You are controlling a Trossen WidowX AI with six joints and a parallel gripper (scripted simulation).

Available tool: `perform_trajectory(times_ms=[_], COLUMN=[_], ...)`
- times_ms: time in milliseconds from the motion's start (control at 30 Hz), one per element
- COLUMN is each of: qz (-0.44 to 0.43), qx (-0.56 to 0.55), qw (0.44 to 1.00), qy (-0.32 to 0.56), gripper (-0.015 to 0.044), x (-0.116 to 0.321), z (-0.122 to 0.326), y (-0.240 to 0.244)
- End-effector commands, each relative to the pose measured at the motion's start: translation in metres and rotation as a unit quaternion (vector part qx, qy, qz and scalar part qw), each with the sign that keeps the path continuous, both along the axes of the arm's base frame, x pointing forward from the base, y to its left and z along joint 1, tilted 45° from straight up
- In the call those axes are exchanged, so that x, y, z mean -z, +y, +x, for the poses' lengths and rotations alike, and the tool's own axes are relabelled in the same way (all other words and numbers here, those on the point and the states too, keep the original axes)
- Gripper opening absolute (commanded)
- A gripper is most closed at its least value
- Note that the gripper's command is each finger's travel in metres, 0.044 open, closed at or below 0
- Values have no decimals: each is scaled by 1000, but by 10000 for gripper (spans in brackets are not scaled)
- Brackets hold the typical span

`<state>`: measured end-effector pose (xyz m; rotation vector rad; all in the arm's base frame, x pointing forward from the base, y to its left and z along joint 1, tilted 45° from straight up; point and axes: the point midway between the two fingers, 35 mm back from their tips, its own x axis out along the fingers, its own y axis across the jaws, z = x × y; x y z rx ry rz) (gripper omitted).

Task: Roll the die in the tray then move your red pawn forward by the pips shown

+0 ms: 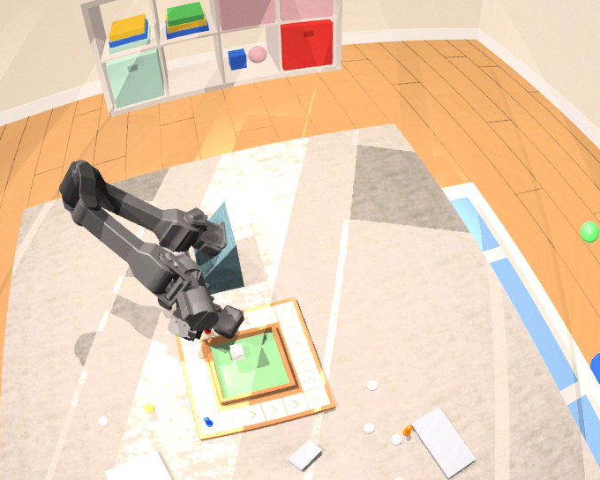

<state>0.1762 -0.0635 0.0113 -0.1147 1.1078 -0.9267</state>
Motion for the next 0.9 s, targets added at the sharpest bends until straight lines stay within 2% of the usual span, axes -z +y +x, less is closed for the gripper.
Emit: perform_trajectory(times_ms=[0, 200, 433, 633, 867], qz=[1, 1, -2, -2, -32], qx=[1, 1, -1, -19, -202], qw=[1000, 1000, 1000, 1000, 959], qy=[-2, -2, 5, 22, 197], gripper=[105, 263, 440, 440, 440], x=[-1, -1, -35, -43, -45], z=[0, 0, -6, -6, -15], y=[0, 2, 35, 51, 123])
